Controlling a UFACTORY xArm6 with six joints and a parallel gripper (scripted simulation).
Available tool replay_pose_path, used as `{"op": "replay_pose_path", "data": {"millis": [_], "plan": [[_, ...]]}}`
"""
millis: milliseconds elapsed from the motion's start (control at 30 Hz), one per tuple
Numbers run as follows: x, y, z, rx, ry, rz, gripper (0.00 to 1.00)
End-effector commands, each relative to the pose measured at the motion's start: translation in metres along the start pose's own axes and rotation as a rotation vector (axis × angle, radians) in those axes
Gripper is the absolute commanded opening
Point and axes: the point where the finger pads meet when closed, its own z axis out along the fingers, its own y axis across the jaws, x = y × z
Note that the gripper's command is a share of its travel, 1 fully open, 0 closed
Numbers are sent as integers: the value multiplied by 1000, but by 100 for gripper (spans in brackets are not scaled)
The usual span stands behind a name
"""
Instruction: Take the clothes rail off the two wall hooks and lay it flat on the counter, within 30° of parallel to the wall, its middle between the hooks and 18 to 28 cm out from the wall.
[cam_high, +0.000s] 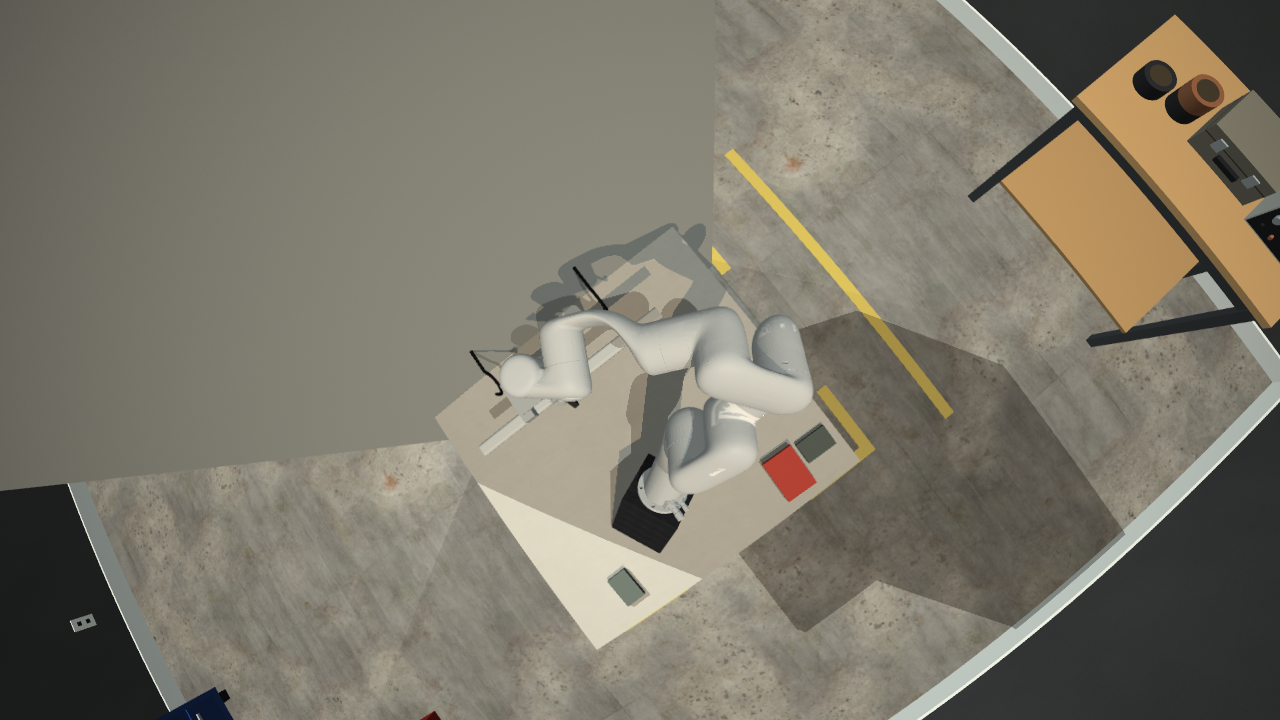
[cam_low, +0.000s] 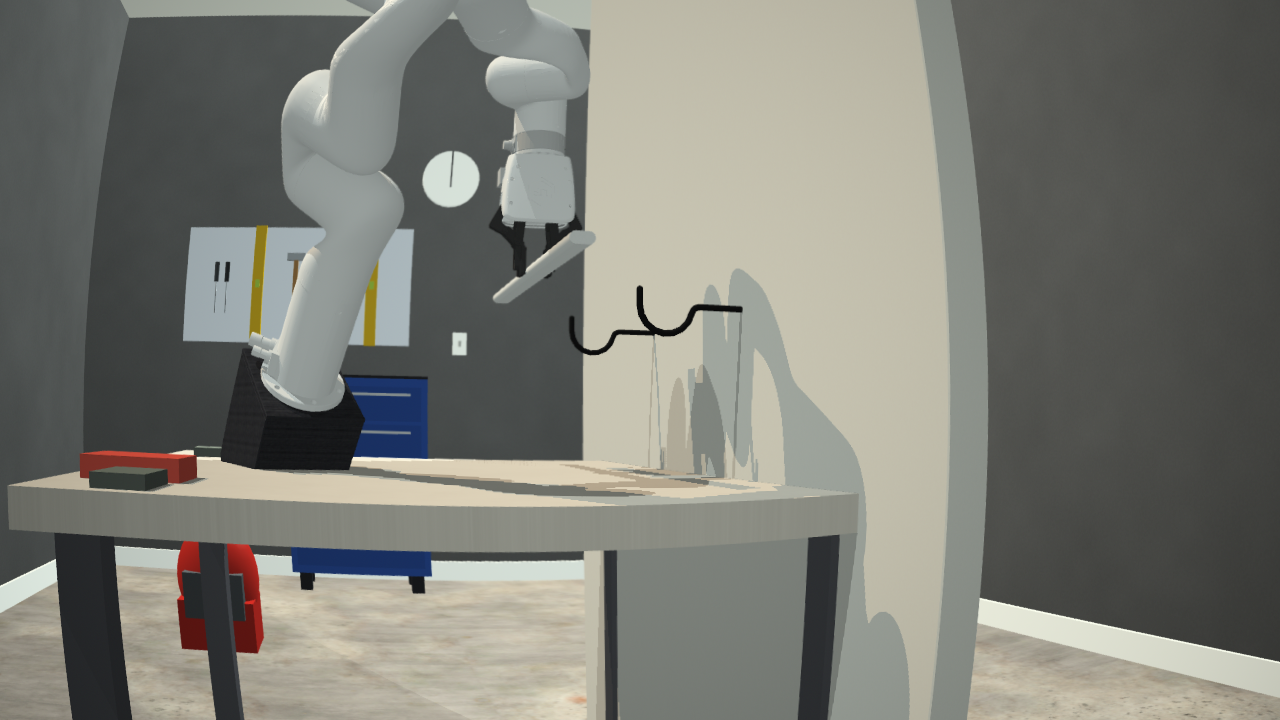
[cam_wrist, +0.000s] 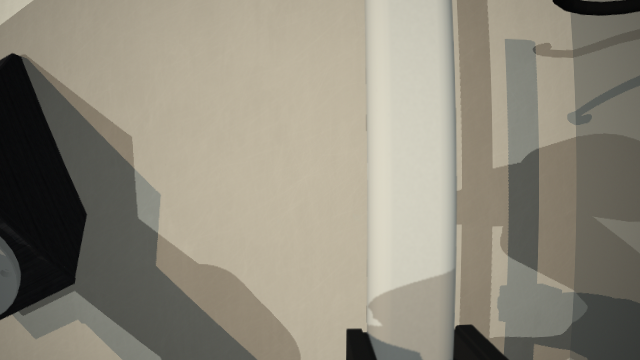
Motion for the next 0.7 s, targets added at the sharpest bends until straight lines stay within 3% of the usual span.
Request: {"op": "replay_pose_path", "data": {"millis": [0,667], "plan": [[0,1,4,-2,2,1,0],[0,1,34,-2,2,1,0]]}}
